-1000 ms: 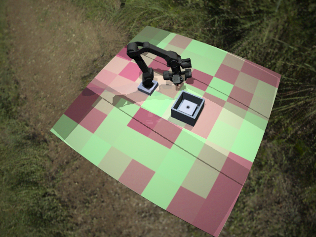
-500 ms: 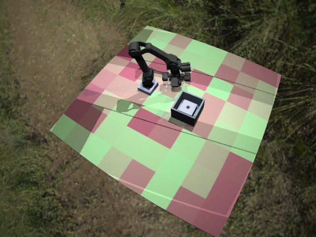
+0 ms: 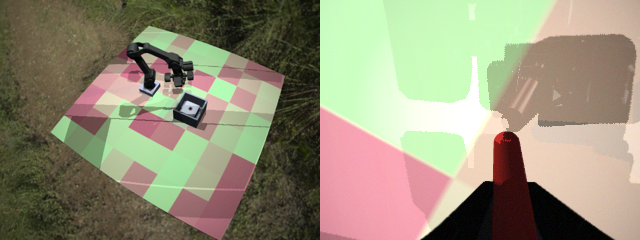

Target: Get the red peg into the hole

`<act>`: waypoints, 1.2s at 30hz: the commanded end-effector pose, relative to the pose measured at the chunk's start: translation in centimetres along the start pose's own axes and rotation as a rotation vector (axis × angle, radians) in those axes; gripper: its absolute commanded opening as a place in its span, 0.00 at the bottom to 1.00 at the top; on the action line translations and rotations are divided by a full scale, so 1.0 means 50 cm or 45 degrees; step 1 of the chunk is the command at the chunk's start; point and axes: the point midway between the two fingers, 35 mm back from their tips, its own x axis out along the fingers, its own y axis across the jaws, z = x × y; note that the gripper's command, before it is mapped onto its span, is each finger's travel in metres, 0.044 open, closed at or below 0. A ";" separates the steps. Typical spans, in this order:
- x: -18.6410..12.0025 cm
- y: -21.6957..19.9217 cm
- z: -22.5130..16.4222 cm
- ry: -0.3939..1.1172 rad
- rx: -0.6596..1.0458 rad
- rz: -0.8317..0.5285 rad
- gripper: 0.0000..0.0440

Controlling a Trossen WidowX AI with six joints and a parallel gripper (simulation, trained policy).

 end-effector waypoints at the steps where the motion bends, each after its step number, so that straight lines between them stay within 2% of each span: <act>1: -0.023 0.009 0.008 -0.033 -0.043 0.028 0.02; 9: -0.087 0.040 0.036 -0.114 -0.119 0.101 0.04; 20: -0.177 0.089 0.098 -0.232 -0.132 0.190 0.00; 36: -0.215 0.114 0.224 -0.338 -0.002 0.215 0.00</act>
